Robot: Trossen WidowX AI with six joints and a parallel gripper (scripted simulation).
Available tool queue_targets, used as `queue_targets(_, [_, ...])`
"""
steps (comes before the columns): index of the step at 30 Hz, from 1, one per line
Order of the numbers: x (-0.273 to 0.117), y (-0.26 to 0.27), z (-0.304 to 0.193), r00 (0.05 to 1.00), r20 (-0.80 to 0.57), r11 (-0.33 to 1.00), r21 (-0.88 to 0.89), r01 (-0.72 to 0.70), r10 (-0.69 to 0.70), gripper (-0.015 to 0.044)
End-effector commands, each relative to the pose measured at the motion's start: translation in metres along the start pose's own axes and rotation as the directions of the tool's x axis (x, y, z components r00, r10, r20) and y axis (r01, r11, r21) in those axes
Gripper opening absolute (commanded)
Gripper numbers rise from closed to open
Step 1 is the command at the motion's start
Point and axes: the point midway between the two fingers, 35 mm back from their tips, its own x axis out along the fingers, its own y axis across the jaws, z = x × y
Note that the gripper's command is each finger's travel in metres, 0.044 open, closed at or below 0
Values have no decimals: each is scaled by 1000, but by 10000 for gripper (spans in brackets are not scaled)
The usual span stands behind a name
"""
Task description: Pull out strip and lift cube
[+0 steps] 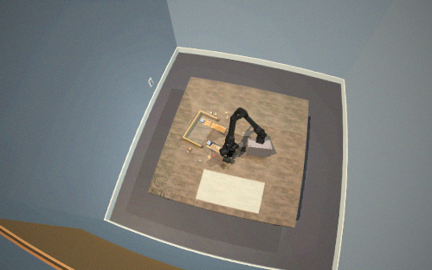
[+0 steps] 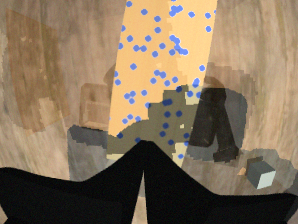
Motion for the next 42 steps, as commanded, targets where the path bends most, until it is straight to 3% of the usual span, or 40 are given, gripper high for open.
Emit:
queue_targets(1, [7,-7,-17,999,-38,1000,-15,19,-20,0])
queue_targets(9, [7,-7,-27,999,-38,1000,-15,19,-19,0])
queue_targets(14, [-40,2,-9,999,-37,1000,-14,16,-16,0])
queue_targets(18, [-42,2,-8,999,-39,1000,-14,17,-17,0])
queue_targets(35, [-44,1,59,999,-36,998,60,21,-18,440])
queue_targets(42, [-46,0,83,999,-36,998,61,21,-19,440])
